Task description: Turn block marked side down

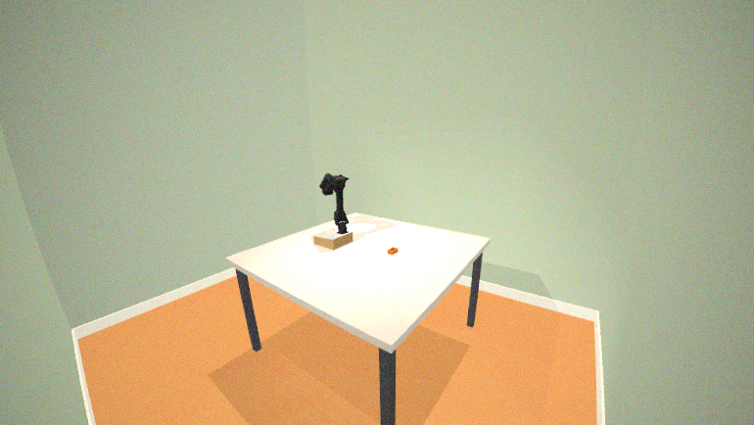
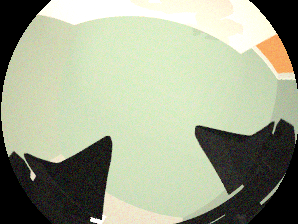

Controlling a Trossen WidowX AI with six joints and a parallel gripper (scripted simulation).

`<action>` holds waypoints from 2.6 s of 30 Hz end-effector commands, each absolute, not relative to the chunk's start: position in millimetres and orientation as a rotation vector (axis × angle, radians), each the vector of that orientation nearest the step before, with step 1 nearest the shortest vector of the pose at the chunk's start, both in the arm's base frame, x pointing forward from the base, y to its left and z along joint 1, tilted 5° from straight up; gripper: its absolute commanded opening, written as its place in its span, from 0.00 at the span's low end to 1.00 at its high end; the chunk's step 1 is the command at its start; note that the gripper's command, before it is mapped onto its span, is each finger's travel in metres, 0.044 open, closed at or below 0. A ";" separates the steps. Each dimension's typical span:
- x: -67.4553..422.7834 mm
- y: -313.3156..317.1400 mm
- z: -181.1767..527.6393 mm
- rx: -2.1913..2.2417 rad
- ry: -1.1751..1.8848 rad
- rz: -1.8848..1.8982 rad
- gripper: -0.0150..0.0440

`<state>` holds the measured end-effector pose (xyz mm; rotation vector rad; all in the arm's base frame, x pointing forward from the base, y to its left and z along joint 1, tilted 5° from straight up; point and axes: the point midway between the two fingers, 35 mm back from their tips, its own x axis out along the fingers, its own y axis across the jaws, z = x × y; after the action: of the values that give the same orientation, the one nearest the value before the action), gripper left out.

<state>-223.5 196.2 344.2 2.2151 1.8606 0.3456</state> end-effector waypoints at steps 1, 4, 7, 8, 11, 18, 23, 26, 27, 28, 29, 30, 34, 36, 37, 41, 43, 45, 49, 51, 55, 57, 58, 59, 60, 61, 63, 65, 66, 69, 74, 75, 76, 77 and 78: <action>-223.4 197.8 344.6 2.214 1.851 0.356 0.98; -219.9 221.3 349.3 2.189 1.709 0.498 1.00; -212.9 252.8 353.3 2.128 1.524 0.649 1.00; -209.7 263.5 354.1 2.101 1.464 0.691 1.00; -198.5 296.6 354.3 1.998 1.285 0.798 1.00; -156.7 376.3 340.6 1.652 0.913 0.932 1.00; -107.6 428.1 320.0 1.366 0.717 0.932 1.00; -70.6 454.1 303.7 1.189 0.632 0.904 1.00; -57.1 461.6 297.7 1.129 0.608 0.891 1.00; -43.1 468.5 291.5 1.070 0.588 0.876 1.00; -28.6 474.7 284.9 1.011 0.571 0.860 1.00; -13.7 480.1 278.1 0.952 0.556 0.842 1.00; 51.3 490.7 253.5 0.751 0.517 0.753 1.00; 84.6 491.1 240.4 0.655 0.512 0.704 1.00; 101.4 490.0 233.8 0.608 0.512 0.678 1.00; 167.2 478.1 205.3 0.421 0.540 0.577 1.00; 198.8 468.1 188.6 0.320 0.572 0.529 1.00; 229.2 454.5 171.9 0.227 0.615 0.482 1.00; 284.5 417.4 139.5 0.061 0.725 0.391 1.00; 309.1 394.0 123.6 -0.010 0.794 0.348 1.00; 350.0 339.0 93.5 -0.127 0.958 0.272 1.00; 365.4 309.0 80.2 -0.167 1.048 0.242 1.00; 371.8 293.5 74.1 -0.183 1.096 0.228 1.00; 377.3 277.9 68.3 -0.195 1.144 0.216 1.00; 382.0 262.2 62.9 -0.204 1.192 0.206 1.00; 385.2 245.8 57.8 -0.209 1.242 0.196 1.00; 388.9 212.9 48.8 -0.209 1.344 0.183 1.00; 389.5 180.8 41.6 -0.194 1.446 0.176 1.00; 388.6 165.2 38.7 -0.181 1.497 0.175 1.00; 384.5 132.4 34.1 -0.138 1.604 0.179 1.00; 383.4 126.3 33.9 -0.135 1.611 0.180 1.00; 383.4 126.3 33.9 -0.135 1.611 0.180 1.00; 383.4 126.3 33.9 -0.135 1.611 0.180 1.00; 383.4 126.4 31.1 -0.135 1.611 0.180 1.00; 383.2 126.7 22.6 -0.135 1.611 0.180 1.00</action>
<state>384.8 125.2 32.3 -0.1324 1.6052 0.1685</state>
